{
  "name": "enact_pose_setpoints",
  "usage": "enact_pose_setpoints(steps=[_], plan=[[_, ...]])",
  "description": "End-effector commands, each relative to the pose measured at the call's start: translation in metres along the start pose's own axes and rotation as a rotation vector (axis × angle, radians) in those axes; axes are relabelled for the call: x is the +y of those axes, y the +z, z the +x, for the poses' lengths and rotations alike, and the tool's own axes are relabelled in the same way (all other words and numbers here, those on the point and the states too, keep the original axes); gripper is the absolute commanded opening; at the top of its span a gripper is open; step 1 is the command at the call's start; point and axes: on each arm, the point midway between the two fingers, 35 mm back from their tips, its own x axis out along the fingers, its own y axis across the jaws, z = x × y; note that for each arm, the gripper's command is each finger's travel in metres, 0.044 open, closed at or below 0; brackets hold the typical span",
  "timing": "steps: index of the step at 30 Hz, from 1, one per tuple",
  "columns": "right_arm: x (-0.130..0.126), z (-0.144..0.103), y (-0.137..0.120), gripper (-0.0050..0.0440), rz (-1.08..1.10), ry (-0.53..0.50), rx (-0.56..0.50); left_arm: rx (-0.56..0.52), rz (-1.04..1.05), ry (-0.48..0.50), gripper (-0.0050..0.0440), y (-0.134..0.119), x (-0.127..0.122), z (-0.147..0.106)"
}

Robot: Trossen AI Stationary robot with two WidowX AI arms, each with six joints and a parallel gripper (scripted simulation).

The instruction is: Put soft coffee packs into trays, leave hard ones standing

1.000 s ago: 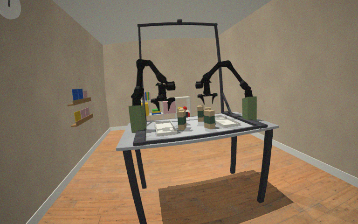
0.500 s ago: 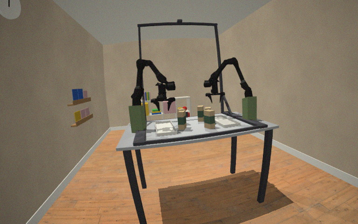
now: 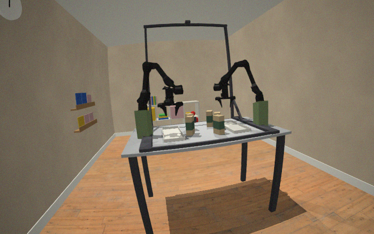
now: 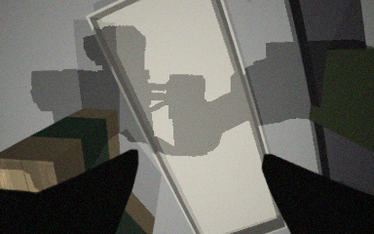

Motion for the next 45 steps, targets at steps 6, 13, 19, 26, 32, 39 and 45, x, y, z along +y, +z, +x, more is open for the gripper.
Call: enact_pose_setpoints(steps=[6,13,19,26,32,39,45], plan=[[0.004,-0.004,-0.001,0.0366,-0.008,0.02,0.0,-0.002,-0.031,0.03,0.0365,-0.037,0.019,-0.008],[0.004,-0.004,-0.001,0.0366,-0.008,0.02,0.0,0.001,-0.031,0.031,0.0365,-0.092,0.04,-0.008],[0.004,-0.004,-0.001,0.0366,-0.008,0.02,0.0,0.003,-0.031,0.032,0.0365,-0.124,0.052,-0.009],[0.004,-0.004,-0.001,0.0366,-0.008,0.02,0.0,0.006,-0.03,0.033,0.0365,-0.179,0.072,-0.009],[0.004,-0.004,-0.001,0.0366,-0.008,0.02,0.0,0.007,-0.03,0.033,0.0365,-0.183,0.074,-0.01],[0.004,-0.004,-0.001,0.0366,-0.008,0.02,0.0,0.007,-0.03,0.033,0.0365,-0.183,0.074,-0.01],[0.004,-0.004,-0.001,0.0366,-0.008,0.02,0.0,0.007,-0.03,0.033,0.0365,-0.183,0.074,-0.01]])
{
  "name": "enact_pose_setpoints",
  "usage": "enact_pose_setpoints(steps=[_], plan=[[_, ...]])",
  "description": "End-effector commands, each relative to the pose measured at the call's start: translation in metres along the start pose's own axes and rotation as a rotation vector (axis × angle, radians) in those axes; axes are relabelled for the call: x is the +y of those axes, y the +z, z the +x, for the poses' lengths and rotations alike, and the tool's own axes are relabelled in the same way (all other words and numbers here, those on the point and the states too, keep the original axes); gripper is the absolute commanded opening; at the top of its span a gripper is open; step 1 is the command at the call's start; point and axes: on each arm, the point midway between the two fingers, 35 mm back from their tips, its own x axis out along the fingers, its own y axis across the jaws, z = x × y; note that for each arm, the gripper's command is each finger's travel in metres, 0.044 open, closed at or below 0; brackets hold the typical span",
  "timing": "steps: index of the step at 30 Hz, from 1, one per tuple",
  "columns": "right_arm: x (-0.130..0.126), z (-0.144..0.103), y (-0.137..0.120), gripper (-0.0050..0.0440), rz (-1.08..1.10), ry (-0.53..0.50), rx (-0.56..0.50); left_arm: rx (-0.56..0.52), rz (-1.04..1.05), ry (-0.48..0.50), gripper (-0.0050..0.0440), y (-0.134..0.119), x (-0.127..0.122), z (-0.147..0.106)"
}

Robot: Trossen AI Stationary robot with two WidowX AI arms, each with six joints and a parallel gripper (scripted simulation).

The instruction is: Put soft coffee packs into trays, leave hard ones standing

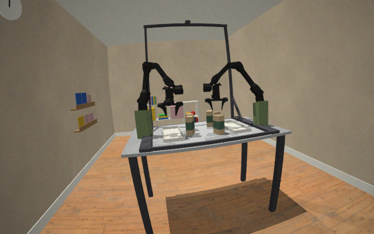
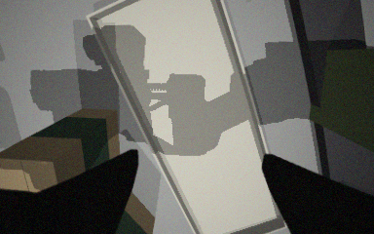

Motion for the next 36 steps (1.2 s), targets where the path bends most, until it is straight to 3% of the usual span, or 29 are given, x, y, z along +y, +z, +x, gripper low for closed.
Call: enact_pose_setpoints(steps=[1,36], plan=[[0.004,-0.004,-0.001,0.0366,-0.008,0.02,0.0,0.001,0.009,0.023,0.0365,0.0,0.006,-0.007],[0.004,-0.004,-0.001,0.0366,-0.008,0.02,0.0,0.0,0.009,0.023,0.0365,0.0,0.006,0.028]])
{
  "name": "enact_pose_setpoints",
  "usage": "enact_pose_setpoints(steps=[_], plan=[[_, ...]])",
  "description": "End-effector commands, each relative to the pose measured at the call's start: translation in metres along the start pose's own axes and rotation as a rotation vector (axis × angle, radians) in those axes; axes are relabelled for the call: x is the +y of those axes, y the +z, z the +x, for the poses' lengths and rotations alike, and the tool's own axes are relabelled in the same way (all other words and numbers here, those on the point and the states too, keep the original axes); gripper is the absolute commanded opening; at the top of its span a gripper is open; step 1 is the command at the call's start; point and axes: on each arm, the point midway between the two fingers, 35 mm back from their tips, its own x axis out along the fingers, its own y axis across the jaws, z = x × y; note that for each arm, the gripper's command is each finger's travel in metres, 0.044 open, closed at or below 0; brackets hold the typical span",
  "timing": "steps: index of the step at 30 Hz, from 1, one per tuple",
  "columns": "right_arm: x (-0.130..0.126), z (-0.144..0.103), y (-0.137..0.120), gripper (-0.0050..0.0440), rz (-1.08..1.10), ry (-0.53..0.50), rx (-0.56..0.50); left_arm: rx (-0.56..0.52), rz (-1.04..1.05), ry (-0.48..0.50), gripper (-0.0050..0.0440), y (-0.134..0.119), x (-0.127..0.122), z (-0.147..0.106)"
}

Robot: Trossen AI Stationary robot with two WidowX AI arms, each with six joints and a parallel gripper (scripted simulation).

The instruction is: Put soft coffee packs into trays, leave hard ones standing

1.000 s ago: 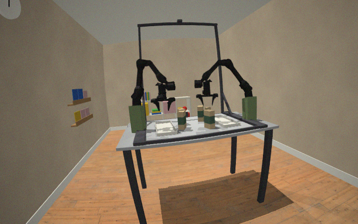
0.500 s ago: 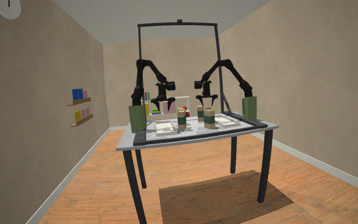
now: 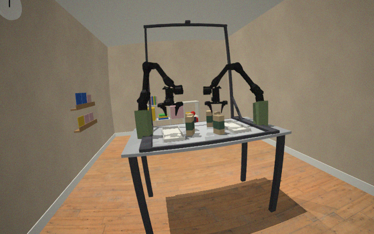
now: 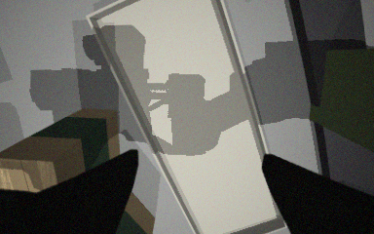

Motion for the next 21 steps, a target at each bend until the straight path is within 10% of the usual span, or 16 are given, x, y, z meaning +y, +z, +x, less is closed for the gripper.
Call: enact_pose_setpoints(steps=[1,21], plan=[[0.004,-0.004,-0.001,0.0366,-0.008,0.02,0.0,-0.002,-0.003,0.009,0.0365,0.0,0.002,0.005],[0.004,-0.004,-0.001,0.0366,-0.008,0.02,0.0,-0.002,-0.003,0.009,0.0365,0.001,0.002,0.026]])
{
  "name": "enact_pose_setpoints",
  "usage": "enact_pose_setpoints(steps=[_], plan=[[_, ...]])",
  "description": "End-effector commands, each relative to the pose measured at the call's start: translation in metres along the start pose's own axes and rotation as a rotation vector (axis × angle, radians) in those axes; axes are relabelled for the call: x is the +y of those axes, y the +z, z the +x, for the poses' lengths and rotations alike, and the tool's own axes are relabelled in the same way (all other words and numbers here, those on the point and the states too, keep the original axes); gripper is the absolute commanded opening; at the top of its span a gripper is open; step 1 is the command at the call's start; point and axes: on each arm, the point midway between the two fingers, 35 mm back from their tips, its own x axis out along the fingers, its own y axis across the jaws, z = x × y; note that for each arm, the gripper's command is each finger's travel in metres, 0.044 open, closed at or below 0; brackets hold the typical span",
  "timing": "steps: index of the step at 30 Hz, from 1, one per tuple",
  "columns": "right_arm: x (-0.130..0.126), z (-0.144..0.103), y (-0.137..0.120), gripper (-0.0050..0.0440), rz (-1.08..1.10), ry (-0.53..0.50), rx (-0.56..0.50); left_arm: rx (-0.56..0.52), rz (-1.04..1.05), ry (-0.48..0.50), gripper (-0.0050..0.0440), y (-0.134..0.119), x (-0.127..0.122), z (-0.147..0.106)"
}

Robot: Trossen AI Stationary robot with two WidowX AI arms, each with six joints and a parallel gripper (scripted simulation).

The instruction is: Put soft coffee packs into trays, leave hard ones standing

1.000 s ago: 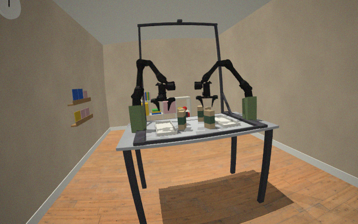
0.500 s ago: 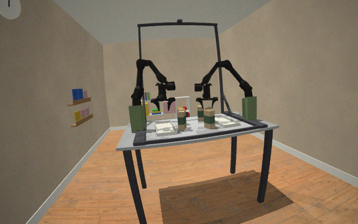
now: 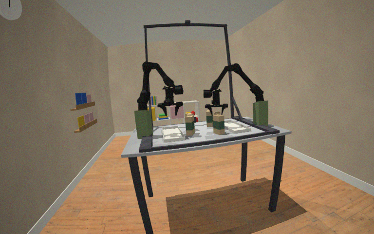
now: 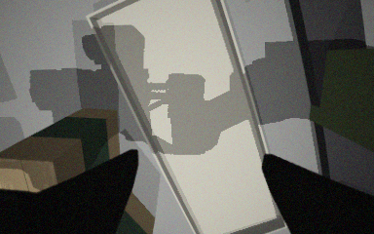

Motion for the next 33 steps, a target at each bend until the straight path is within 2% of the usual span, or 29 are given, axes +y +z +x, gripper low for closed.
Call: enact_pose_setpoints(steps=[1,20,33], plan=[[0.004,-0.004,-0.001,0.0366,-0.008,0.02,0.0,0.0,-0.002,0.013,0.0365,0.0,0.004,0.002],[0.004,-0.004,-0.001,0.0366,-0.008,0.02,0.0,-0.001,-0.002,0.013,0.0365,0.0,0.004,0.025],[0.004,-0.004,-0.001,0.0366,-0.008,0.02,0.0,-0.001,-0.002,0.013,0.0365,0.0,0.004,0.025]])
